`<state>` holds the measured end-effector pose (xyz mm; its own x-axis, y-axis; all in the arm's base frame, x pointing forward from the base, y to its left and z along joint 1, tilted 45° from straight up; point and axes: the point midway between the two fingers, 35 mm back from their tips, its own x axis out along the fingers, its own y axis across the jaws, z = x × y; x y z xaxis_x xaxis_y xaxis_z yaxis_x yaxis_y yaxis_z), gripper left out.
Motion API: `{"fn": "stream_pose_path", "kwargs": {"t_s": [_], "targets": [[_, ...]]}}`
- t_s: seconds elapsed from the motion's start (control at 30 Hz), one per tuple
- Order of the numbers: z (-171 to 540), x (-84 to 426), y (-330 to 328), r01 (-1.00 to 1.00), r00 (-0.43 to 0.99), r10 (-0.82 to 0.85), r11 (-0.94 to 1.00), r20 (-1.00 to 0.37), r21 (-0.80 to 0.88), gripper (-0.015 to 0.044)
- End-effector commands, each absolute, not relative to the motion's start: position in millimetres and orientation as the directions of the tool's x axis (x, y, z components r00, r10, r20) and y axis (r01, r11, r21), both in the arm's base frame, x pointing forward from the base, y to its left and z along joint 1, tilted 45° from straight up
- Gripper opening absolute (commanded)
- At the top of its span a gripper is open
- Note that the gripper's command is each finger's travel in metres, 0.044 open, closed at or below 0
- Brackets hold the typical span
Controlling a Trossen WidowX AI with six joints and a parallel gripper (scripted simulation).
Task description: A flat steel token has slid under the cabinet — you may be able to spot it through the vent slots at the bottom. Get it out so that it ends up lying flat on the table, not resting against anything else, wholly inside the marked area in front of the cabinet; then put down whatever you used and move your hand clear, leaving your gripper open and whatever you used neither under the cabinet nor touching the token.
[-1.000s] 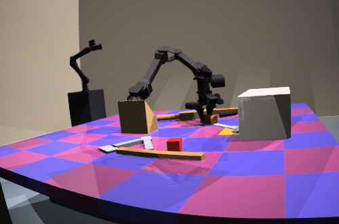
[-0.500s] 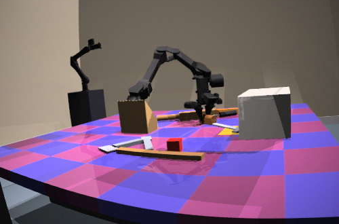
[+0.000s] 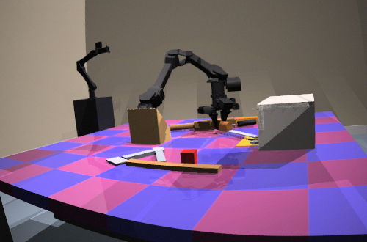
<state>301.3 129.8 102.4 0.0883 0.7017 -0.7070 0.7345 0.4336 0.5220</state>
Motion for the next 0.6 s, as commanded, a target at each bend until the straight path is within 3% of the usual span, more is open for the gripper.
{"fn": "stream_pose_path", "kwargs": {"t_s": [0.0, 0.57], "targets": [[107.5, 303.0, 127.5, 0.741, 0.104, 0.700, 0.419, -0.707, 0.524, 0.0000], [115.1, 305.0, 134.4, 0.806, 0.104, 0.700, 0.357, -0.707, 0.472, 0.0000]]}}
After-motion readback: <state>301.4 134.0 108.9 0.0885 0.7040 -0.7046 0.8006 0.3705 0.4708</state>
